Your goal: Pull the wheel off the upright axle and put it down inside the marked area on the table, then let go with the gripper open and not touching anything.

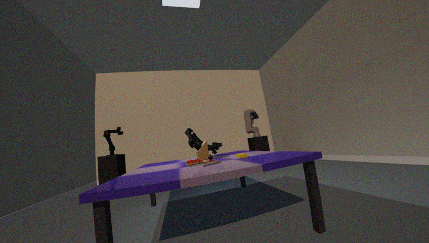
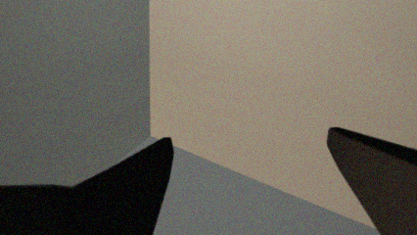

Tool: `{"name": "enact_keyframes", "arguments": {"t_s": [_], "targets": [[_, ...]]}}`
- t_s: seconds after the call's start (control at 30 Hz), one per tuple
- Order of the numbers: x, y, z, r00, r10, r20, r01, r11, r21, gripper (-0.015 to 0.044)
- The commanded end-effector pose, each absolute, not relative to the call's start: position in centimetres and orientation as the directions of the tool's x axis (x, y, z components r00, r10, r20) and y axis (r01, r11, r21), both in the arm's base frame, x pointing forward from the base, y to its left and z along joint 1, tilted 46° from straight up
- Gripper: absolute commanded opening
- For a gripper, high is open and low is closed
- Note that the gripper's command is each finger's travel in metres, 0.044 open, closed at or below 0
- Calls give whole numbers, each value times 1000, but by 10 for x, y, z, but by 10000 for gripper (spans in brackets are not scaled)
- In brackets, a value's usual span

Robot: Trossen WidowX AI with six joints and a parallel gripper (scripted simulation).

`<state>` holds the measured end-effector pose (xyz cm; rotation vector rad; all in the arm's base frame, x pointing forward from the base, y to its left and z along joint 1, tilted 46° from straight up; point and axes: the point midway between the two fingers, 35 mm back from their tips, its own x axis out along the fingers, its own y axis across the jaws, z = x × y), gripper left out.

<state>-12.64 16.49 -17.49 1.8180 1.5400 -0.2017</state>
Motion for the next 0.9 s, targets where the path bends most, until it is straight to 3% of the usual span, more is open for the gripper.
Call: {"name": "enact_keyframes", "arguments": {"t_s": [0.0,0.1,0.43,0.67,0.87], "targets": [[-126,166,-175,272,788,-553,907,-18,421,374],[-124,175,-178,308,751,-584,925,-93,367,300],[-103,209,-184,460,599,-656,860,-484,161,300],[-69,243,-178,590,456,-667,612,-791,0,300],[-32,267,-169,660,316,-681,315,-940,-131,300]]}}
